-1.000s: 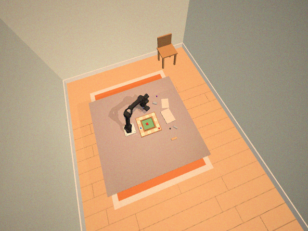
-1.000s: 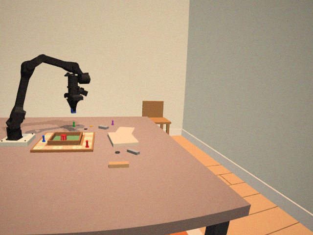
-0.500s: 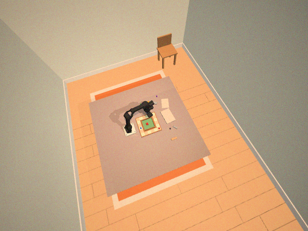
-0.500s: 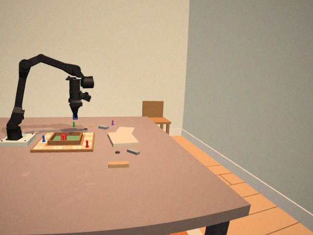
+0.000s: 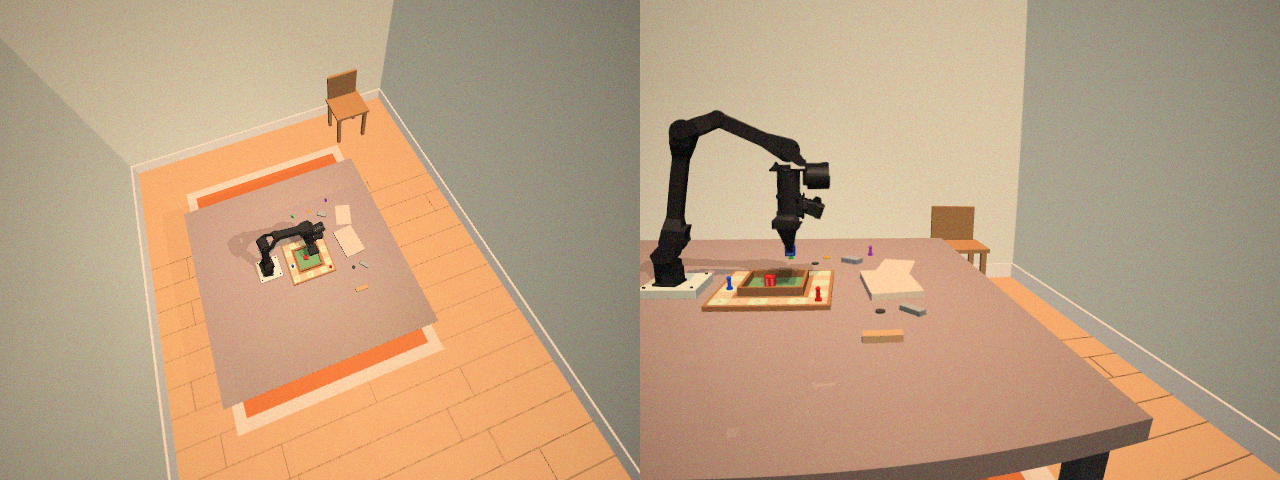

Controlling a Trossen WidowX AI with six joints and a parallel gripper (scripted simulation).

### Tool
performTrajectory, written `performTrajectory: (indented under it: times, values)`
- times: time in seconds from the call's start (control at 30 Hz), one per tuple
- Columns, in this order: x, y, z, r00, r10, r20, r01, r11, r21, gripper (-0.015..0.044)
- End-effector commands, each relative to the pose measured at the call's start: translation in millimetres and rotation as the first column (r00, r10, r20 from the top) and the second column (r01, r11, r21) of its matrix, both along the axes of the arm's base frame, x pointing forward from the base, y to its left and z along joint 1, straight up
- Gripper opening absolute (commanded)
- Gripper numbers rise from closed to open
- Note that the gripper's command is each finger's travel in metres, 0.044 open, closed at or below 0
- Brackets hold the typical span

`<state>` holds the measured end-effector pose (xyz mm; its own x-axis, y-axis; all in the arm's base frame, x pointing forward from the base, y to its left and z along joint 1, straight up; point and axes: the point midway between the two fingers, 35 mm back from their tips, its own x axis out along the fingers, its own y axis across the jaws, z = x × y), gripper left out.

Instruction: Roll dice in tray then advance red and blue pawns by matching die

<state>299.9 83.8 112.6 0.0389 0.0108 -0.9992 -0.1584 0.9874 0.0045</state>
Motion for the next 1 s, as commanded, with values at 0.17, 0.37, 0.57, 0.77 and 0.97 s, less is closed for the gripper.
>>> performTrajectory:
  times: [0.17, 0.37, 0.57, 0.77, 0.97]
  values:
    - [4.1, -0.7, -8.2, 0.978, 0.003, 0.209, -0.008, 1.000, 0.022, 0.0000]
    - [8.7, 1.0, -10.9, 0.916, -0.003, 0.401, -0.018, 0.999, 0.049, 0.0000]
    - [9.8, 1.3, -10.3, 0.818, -0.023, 0.575, -0.029, 0.996, 0.081, 0.0000]
    - [11.8, 2.0, -9.6, 0.692, -0.056, 0.719, -0.041, 0.992, 0.116, 0.0000]
    - [11.4, 0.2, -8.5, 0.677, -0.060, 0.733, -0.043, 0.992, 0.120, 0.0000]
